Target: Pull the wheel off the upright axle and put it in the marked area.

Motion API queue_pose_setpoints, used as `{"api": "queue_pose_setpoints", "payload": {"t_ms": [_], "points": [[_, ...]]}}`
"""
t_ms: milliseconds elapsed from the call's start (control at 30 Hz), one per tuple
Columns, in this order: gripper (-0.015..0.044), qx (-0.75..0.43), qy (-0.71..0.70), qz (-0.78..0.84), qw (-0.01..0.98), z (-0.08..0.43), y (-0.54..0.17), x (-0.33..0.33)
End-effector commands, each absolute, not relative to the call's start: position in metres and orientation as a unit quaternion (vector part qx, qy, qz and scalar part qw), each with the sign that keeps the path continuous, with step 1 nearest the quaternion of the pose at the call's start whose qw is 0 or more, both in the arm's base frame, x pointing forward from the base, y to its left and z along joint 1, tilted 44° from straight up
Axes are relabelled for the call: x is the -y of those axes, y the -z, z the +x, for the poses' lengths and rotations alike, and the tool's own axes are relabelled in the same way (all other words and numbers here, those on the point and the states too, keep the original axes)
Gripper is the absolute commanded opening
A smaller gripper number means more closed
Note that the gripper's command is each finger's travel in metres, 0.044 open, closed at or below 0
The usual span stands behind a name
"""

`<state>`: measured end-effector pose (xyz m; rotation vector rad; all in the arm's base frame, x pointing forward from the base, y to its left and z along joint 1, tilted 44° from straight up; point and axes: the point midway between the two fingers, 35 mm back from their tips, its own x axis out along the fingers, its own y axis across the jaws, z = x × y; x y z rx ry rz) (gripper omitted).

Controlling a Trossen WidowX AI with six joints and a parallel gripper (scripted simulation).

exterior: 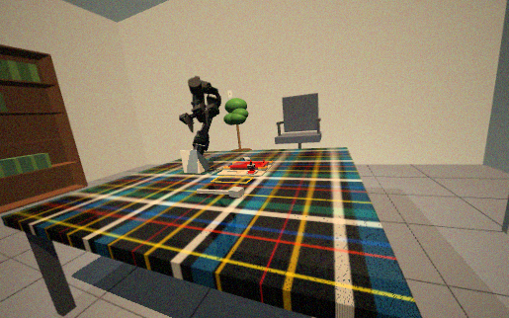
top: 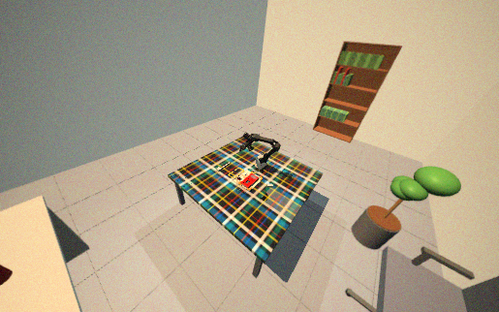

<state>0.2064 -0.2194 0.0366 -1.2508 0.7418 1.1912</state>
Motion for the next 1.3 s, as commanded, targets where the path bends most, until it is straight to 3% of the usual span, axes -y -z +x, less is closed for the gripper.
{"api": "queue_pose_setpoints", "payload": {"t_ms": [0, 100, 667, 1267], "points": [[0.0374, -0.32, -0.511, -0.534, 0.592, 0.207, -0.037, 0.219], [0.03, -0.344, -0.496, -0.493, 0.627, 0.216, -0.037, 0.215], [0.03, -0.505, -0.362, -0.131, 0.773, 0.276, -0.039, 0.177], [0.03, -0.638, -0.154, 0.27, 0.705, 0.33, -0.039, 0.12]]}}
